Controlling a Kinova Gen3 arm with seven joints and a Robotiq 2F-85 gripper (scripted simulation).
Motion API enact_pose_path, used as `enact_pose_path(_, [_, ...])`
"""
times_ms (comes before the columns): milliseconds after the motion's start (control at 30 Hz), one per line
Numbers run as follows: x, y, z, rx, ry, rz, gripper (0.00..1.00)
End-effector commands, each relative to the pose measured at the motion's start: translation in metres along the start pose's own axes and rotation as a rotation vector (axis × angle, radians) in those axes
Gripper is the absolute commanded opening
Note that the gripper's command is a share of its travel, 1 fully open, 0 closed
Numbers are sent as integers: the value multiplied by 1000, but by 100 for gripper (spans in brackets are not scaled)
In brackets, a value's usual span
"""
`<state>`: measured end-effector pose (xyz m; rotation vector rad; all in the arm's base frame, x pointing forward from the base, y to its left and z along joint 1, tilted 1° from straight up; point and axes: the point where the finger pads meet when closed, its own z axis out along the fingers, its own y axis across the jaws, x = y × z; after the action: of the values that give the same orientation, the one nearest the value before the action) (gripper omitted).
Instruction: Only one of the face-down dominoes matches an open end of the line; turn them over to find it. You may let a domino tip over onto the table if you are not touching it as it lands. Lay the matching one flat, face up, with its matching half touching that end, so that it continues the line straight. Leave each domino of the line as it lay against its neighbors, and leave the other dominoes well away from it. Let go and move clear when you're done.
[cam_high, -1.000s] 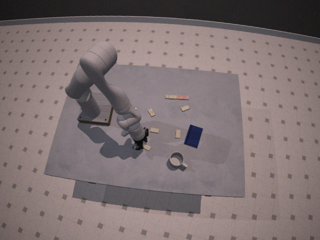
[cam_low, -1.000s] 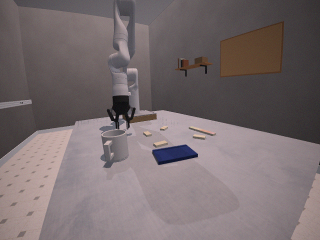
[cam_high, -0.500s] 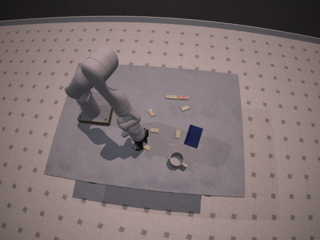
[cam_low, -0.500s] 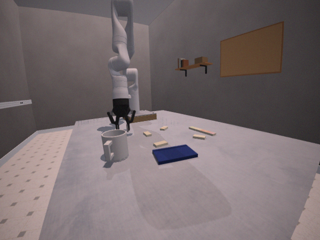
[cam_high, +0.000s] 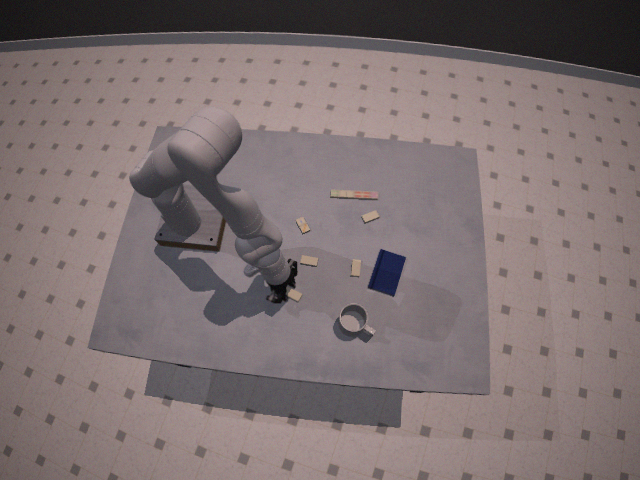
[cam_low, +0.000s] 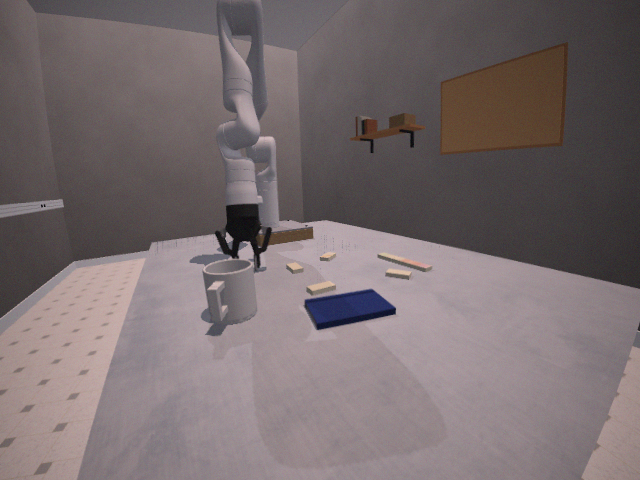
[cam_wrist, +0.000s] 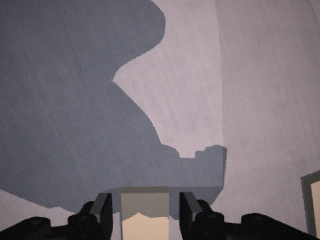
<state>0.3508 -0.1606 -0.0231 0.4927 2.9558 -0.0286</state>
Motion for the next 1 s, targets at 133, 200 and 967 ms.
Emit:
enact_pose_path(133, [0, 0, 0, 0, -1, 1, 47])
enact_pose_path(200, [0, 0, 0, 0, -1, 1, 47])
enact_pose_path(967, [0, 0, 0, 0, -1, 1, 29])
